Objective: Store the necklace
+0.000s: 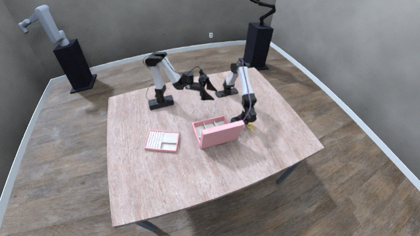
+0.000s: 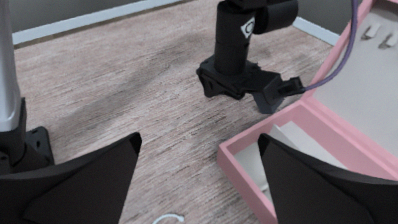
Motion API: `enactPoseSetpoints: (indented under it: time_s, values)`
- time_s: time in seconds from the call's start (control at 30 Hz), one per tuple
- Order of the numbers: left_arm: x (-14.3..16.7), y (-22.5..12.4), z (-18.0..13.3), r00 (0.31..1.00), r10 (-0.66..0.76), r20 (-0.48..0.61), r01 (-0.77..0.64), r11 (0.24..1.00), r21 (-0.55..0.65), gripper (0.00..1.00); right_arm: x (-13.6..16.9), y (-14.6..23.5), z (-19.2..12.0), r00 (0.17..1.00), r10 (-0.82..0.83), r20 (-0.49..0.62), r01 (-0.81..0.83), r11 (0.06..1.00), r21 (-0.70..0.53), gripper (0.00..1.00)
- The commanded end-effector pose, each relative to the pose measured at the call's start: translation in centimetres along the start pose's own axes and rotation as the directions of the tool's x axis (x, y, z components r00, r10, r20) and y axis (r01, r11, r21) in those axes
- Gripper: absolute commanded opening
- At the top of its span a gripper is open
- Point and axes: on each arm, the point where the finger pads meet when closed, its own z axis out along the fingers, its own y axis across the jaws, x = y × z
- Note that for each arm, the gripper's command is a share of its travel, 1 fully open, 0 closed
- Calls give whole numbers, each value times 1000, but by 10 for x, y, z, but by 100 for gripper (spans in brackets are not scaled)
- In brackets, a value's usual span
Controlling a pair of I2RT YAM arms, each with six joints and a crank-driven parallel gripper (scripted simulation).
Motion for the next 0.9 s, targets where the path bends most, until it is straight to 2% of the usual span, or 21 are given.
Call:
enactPoseSetpoints:
  time_s: [0.0, 0.1, 0.17, 0.23, 0.33, 0.47, 0.73, 0.87]
  values:
    - [2, 3, 5, 1000, 5, 4, -5, 1000, -11, 16, -27, 1, 11, 997, -6, 81, 6, 1000, 4, 100]
    - [1, 5, 3, 1000, 5, 6, -5, 1000, -17, 16, -26, -1, 11, 997, -6, 79, 6, 1000, 7, 100]
    - [0, 7, 2, 1000, 5, 9, -4, 1000, -23, 8, -28, 0, 11, 997, -6, 83, 6, 1000, 7, 100]
    - [0, 7, 2, 1000, 5, 9, -4, 1000, -23, 8, -28, 0, 11, 997, -6, 83, 6, 1000, 7, 100]
    - [1, 4, 10, 1000, 4, 0, -4, 1000, -1, 0, -28, 0, 11, 997, -6, 83, 6, 1000, 7, 100]
    - [1, 3, 9, 1000, 4, -2, -4, 1000, 5, 0, -28, 0, 11, 997, -6, 83, 6, 1000, 7, 100]
    - [-1, 6, -28, 1000, 2, 12, -2, 1000, -31, 0, -28, 0, 11, 997, -6, 83, 6, 1000, 7, 100]
    - [-1, 6, -34, 1000, 1, 12, -1, 1000, -31, 0, -28, 0, 11, 997, -6, 83, 6, 1000, 7, 100]
